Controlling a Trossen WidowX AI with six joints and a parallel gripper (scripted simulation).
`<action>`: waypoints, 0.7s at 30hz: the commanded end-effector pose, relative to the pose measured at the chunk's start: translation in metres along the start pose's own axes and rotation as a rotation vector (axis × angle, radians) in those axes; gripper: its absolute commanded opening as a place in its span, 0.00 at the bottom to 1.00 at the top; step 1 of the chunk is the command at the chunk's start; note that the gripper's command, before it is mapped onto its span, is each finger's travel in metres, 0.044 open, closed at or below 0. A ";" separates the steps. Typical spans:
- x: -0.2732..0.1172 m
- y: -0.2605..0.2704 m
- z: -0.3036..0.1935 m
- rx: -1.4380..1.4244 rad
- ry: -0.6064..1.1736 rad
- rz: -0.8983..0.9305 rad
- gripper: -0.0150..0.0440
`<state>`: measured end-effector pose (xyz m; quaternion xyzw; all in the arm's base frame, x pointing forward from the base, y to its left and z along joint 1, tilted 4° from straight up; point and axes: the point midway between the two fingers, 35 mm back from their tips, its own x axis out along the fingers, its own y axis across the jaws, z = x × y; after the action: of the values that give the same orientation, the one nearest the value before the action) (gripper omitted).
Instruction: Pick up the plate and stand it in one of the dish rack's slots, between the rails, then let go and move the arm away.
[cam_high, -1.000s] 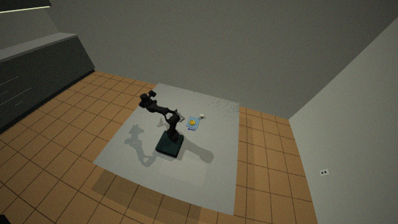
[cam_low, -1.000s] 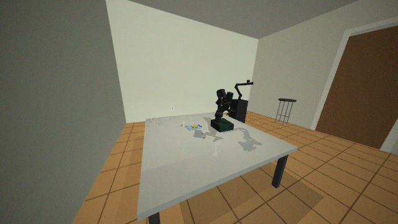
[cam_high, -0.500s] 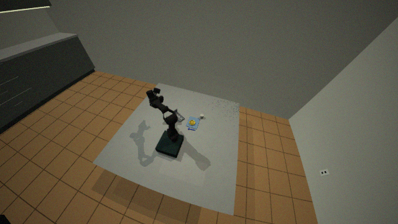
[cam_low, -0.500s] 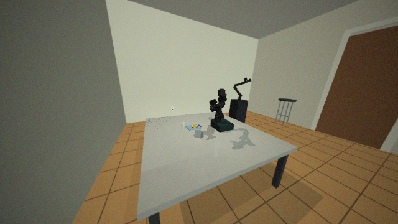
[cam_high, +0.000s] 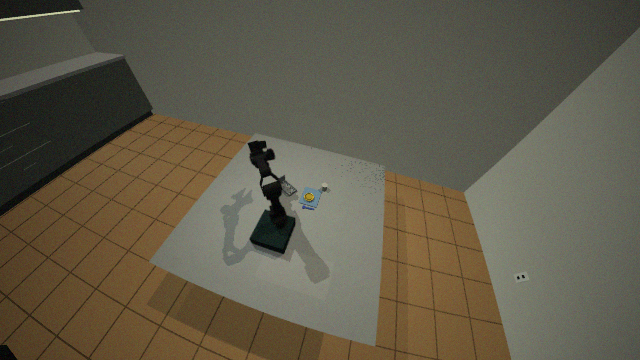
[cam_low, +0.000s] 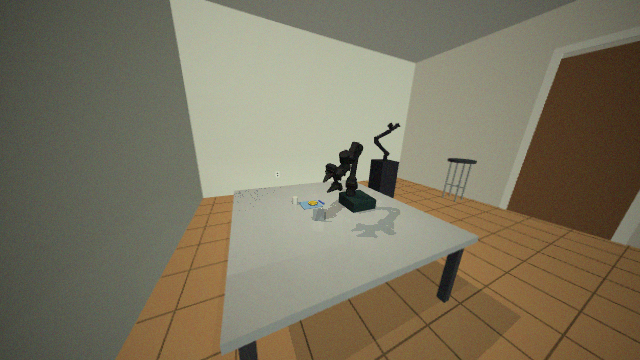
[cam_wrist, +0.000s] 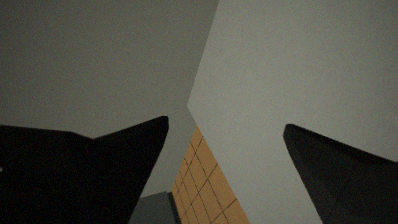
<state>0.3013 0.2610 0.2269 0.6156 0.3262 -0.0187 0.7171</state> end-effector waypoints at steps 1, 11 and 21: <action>0.009 -0.004 0.025 -0.122 -0.038 -0.066 0.93; 0.020 -0.028 0.092 -0.384 -0.095 -0.266 0.93; 0.016 -0.060 0.158 -0.623 -0.057 -0.495 0.93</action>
<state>0.3544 0.1328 0.1763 0.3181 0.4101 -0.1061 0.8482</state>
